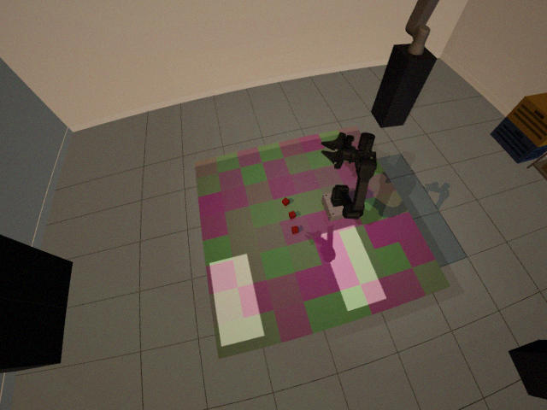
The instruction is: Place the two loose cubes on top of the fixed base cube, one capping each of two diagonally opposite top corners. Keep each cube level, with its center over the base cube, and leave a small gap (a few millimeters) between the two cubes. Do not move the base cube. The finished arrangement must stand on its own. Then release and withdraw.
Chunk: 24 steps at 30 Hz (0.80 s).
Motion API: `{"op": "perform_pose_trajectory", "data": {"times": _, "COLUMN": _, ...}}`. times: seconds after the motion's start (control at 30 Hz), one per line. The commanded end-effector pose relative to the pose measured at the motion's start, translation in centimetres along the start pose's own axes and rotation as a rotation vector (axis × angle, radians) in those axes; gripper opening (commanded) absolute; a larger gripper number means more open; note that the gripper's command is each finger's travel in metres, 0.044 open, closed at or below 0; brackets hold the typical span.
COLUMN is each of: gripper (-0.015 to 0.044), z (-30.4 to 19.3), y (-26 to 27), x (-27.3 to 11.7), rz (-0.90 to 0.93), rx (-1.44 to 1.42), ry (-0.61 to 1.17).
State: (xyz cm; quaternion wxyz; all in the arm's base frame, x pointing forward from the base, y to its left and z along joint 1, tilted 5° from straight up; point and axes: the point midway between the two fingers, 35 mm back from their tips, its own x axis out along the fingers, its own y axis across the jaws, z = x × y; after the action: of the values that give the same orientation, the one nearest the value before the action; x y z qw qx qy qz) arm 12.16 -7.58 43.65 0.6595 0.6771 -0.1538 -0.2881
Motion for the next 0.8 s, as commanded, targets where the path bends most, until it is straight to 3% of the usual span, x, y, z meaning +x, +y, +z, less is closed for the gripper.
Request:
{"op": "perform_pose_trajectory", "data": {"times": 0.0, "gripper": 0.0265, "z": 2.6, "y": -1.1, "x": 1.8, "rz": -0.079, "rx": 0.019, "ry": 0.061}}
{"op": "perform_pose_trajectory", "data": {"times": 0.37, "gripper": 0.0265, "z": 5.8, "y": -5.5, "x": 8.5, "rz": -0.319, "rx": -0.004, "ry": 0.230}}
{"op": "perform_pose_trajectory", "data": {"times": 0.77, "gripper": 0.0265, "z": 3.9, "y": -12.7, "x": 16.6, "rz": -0.619, "rx": -0.154, "ry": 0.441}}
